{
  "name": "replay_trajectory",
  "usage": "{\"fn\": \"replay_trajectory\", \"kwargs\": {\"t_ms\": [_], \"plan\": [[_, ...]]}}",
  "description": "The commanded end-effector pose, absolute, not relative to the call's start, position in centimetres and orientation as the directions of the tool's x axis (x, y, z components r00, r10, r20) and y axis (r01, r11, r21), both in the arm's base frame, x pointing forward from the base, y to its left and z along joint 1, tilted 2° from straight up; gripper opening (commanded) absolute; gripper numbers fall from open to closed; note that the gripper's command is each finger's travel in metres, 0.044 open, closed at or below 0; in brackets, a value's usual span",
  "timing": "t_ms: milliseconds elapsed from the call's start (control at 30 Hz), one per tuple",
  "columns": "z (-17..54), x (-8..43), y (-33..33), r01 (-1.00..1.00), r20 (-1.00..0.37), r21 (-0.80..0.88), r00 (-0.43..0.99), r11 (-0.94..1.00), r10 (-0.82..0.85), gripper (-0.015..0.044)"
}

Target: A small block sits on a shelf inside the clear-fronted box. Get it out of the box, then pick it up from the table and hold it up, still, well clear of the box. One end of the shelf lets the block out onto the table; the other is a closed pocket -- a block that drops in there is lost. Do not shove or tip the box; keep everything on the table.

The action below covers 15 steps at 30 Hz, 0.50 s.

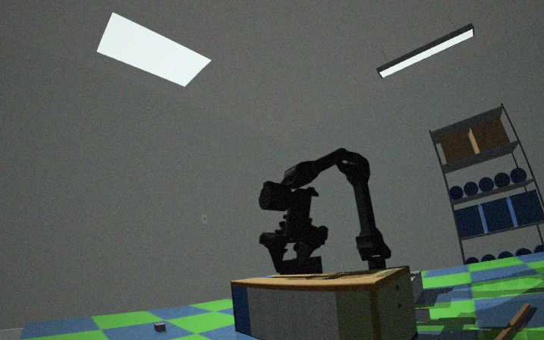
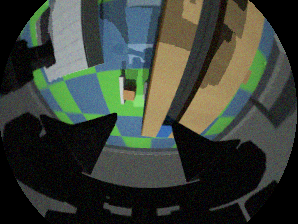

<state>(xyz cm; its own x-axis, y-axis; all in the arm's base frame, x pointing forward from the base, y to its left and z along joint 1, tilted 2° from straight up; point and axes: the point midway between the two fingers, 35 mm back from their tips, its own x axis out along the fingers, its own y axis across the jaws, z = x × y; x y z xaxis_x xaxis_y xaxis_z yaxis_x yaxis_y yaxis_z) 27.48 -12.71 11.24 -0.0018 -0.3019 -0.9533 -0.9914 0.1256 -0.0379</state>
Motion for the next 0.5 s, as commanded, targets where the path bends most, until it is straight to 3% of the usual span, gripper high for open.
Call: {"fn": "replay_trajectory", "kwargs": {"t_ms": [0, 133, 200, 300, 467], "plan": [[12.2, 27.3, -12.7, -0.991, -0.953, -0.040, 0.000, 0.126, -0.302, 0.0400], [11.7, 27.5, -12.7, -0.991, -0.953, -0.047, 0.006, 0.125, -0.304, 0.0400], [12.7, 27.5, -12.8, -0.986, -0.943, -0.087, 0.034, 0.144, -0.331, 0.0348], [13.8, 27.2, -13.1, -0.929, -0.936, -0.189, 0.073, 0.317, -0.345, 0.0285], [13.6, 26.7, -13.5, -0.728, -0.947, -0.272, 0.088, 0.630, -0.307, 0.0285]]}}
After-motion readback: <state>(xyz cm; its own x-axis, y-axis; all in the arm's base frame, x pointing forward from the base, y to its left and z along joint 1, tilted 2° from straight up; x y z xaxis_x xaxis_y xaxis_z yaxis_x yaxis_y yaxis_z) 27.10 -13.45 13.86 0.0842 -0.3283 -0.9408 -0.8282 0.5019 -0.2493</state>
